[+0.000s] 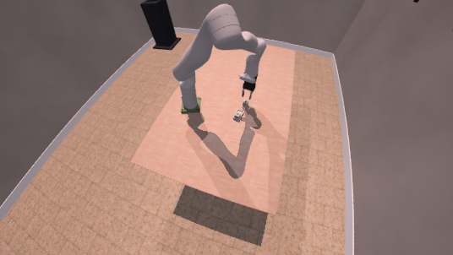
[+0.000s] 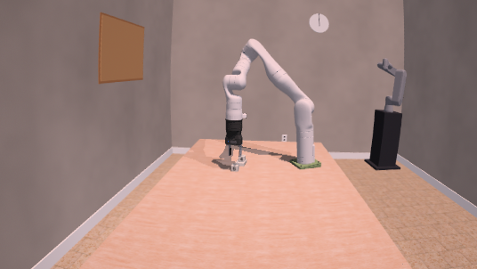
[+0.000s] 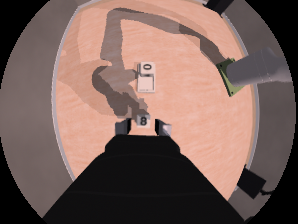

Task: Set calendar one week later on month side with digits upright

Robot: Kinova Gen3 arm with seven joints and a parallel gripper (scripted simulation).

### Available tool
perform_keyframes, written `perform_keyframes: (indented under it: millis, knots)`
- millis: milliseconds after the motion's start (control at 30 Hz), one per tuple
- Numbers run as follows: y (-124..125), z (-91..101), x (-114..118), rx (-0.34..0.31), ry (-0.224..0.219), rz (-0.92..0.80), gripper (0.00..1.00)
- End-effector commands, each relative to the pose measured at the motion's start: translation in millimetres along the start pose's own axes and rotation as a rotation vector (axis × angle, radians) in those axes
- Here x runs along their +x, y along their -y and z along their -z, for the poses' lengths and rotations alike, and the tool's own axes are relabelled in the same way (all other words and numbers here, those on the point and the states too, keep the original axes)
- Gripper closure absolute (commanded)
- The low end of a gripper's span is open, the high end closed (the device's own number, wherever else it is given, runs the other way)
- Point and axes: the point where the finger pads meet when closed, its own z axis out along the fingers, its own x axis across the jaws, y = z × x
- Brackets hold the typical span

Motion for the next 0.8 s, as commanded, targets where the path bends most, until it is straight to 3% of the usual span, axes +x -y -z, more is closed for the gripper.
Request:
perform_keyframes:
  millis: [0, 767]
  knots:
    - [-1.3, -2.2, 1.3, -0.001, -0.003, 0.004, 0.10]
    - [-0.6, -31.1, 1.1, -0.001, -0.003, 0.004, 0.10]
